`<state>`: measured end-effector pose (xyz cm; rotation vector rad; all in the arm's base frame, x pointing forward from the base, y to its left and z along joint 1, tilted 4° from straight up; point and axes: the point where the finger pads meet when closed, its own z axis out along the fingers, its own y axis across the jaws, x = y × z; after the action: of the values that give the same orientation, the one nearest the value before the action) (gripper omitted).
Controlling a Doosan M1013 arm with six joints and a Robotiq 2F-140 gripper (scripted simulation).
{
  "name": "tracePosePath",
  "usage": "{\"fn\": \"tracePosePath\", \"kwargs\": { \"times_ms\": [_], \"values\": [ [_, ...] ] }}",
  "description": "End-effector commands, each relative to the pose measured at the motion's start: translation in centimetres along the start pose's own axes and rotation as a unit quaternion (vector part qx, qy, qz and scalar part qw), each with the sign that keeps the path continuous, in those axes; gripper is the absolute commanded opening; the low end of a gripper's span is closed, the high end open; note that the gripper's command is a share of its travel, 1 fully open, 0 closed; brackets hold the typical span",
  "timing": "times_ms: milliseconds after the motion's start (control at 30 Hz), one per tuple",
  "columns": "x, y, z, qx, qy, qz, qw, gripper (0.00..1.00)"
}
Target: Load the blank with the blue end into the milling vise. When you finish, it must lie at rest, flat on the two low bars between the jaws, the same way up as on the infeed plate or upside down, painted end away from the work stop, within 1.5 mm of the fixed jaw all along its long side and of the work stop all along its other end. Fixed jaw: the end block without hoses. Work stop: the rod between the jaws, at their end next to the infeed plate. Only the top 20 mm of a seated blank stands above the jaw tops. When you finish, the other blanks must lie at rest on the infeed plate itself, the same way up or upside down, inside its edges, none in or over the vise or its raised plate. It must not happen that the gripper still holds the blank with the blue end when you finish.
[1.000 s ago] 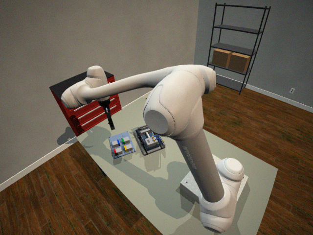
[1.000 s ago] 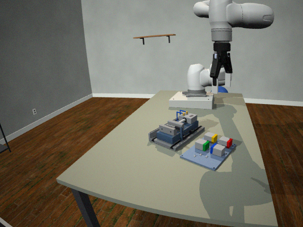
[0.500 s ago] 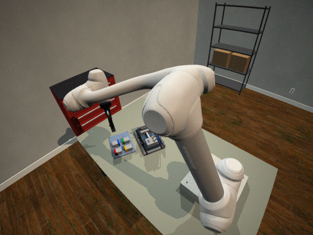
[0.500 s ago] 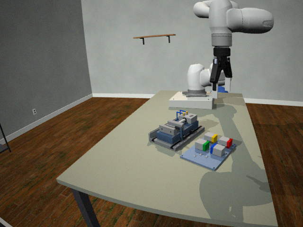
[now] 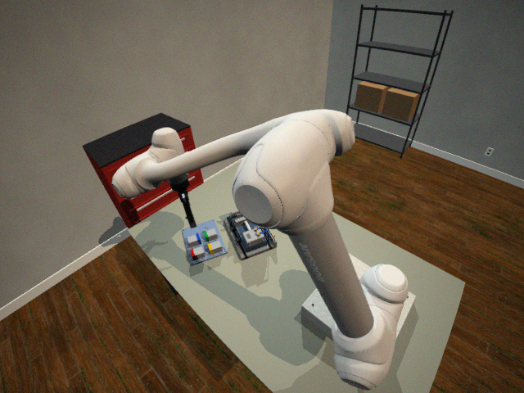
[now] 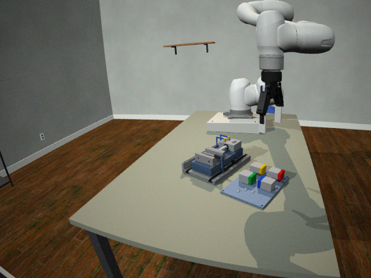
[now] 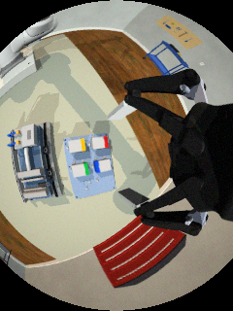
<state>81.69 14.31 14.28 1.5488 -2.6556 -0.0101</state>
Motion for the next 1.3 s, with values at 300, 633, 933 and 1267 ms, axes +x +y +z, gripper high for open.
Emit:
{"fn": "tracePosePath", "kwargs": {
  "times_ms": [300,633,933,1267],
  "values": [
    [0.1,0.0,4.2,0.0,0.0,0.0,1.0,1.0],
    [0.1,0.0,4.5,0.0,0.0,0.0,1.0,1.0],
    [0.1,0.0,4.8,0.0,0.0,0.0,1.0,1.0],
    [0.1,0.0,4.3,0.0,0.0,0.0,1.0,1.0]
  ]
}}
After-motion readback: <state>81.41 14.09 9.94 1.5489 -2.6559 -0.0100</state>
